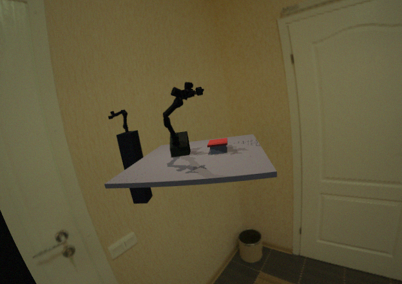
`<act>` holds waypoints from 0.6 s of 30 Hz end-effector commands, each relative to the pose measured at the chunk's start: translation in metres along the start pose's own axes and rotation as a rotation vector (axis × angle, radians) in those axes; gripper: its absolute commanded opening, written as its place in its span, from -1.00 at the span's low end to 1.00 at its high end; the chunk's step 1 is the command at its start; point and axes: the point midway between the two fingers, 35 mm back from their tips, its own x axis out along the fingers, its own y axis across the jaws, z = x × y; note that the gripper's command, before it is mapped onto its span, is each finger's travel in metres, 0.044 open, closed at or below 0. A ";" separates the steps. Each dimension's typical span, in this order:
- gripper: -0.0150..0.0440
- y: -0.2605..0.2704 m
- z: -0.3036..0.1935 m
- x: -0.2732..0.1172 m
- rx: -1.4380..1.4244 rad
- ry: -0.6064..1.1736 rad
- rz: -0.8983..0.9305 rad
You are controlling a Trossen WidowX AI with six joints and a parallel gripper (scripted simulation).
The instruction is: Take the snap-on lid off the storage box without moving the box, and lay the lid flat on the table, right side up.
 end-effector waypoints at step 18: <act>0.31 0.212 -0.109 -0.081 0.577 0.413 0.287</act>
